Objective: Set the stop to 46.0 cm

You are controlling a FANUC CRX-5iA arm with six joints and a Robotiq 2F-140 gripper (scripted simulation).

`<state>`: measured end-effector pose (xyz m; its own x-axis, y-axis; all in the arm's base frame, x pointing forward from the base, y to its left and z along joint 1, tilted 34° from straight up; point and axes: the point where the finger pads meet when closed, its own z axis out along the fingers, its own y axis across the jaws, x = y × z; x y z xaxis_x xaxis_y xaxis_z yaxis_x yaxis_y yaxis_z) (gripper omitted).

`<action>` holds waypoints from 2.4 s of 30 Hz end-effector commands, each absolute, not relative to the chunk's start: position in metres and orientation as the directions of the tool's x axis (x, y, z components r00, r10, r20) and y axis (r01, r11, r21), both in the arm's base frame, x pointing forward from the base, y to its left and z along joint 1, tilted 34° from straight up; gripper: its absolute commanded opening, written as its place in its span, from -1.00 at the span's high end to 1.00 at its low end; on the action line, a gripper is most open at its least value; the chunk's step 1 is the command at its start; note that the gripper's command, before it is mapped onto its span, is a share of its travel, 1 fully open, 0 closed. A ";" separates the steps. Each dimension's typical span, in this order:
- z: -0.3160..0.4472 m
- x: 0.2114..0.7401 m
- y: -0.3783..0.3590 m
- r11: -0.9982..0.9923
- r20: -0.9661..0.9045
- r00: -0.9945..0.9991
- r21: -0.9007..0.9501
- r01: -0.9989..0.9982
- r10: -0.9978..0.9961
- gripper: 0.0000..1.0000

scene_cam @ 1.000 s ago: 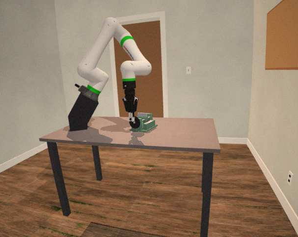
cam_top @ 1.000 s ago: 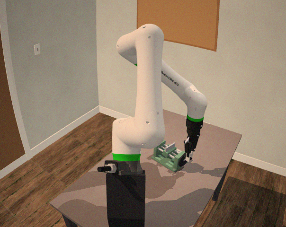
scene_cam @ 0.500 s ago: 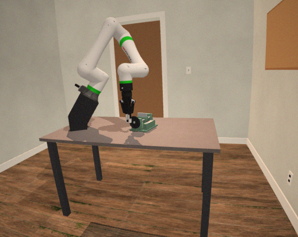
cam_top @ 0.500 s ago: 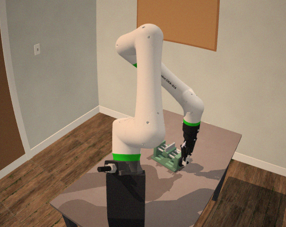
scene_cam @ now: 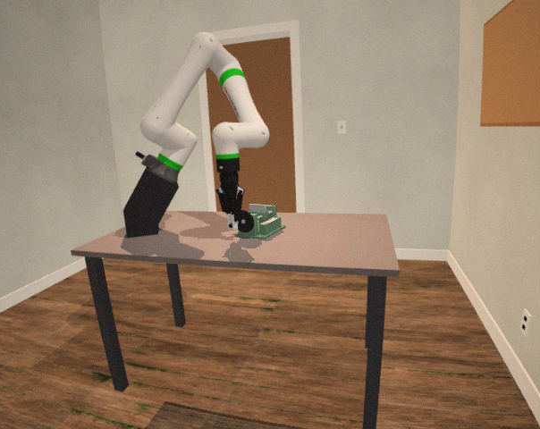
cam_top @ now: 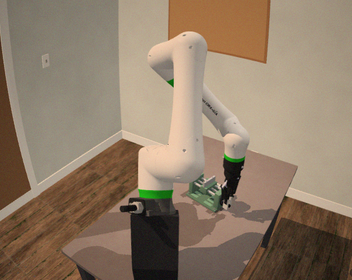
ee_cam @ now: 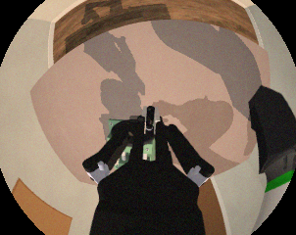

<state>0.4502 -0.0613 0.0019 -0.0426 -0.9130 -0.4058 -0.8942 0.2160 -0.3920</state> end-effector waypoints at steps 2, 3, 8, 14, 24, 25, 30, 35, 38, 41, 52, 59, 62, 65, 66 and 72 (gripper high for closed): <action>-0.002 0.455 -0.060 0.216 -0.406 -0.043 -0.392 -0.894 -0.913 0.92; -0.003 0.457 -0.060 0.216 -0.406 -0.043 -0.392 -0.894 -0.913 0.92; -0.007 0.465 -0.058 0.216 -0.406 -0.043 -0.392 -0.894 -0.913 0.92; -0.009 0.477 -0.058 0.216 -0.406 -0.043 -0.392 -0.894 -0.913 0.92; -0.002 0.499 -0.062 0.216 -0.406 -0.043 -0.392 -0.894 -0.913 0.92; 0.000 0.501 -0.063 0.216 -0.406 -0.043 -0.392 -0.894 -0.913 0.92; 0.012 0.510 -0.069 0.216 -0.406 -0.043 -0.392 -0.894 -0.913 0.92; 0.022 0.512 -0.073 0.216 -0.406 -0.043 -0.392 -0.894 -0.913 0.92; 0.032 0.510 -0.077 0.216 -0.406 -0.043 -0.392 -0.894 -0.913 0.92; 0.039 0.507 -0.080 0.216 -0.406 -0.043 -0.392 -0.894 -0.913 0.92; 0.052 0.493 -0.086 0.216 -0.406 -0.043 -0.392 -0.894 -0.913 0.92; 0.055 0.478 -0.087 0.216 -0.406 -0.043 -0.392 -0.894 -0.913 0.92; 0.055 0.471 -0.086 0.216 -0.406 -0.043 -0.392 -0.894 -0.913 0.92; 0.055 0.467 -0.086 0.216 -0.406 -0.043 -0.392 -0.894 -0.913 0.92; 0.055 0.467 -0.086 0.216 -0.406 -0.043 -0.392 -0.894 -0.913 0.92; 0.049 0.455 -0.083 0.216 -0.406 -0.043 -0.392 -0.894 -0.913 0.92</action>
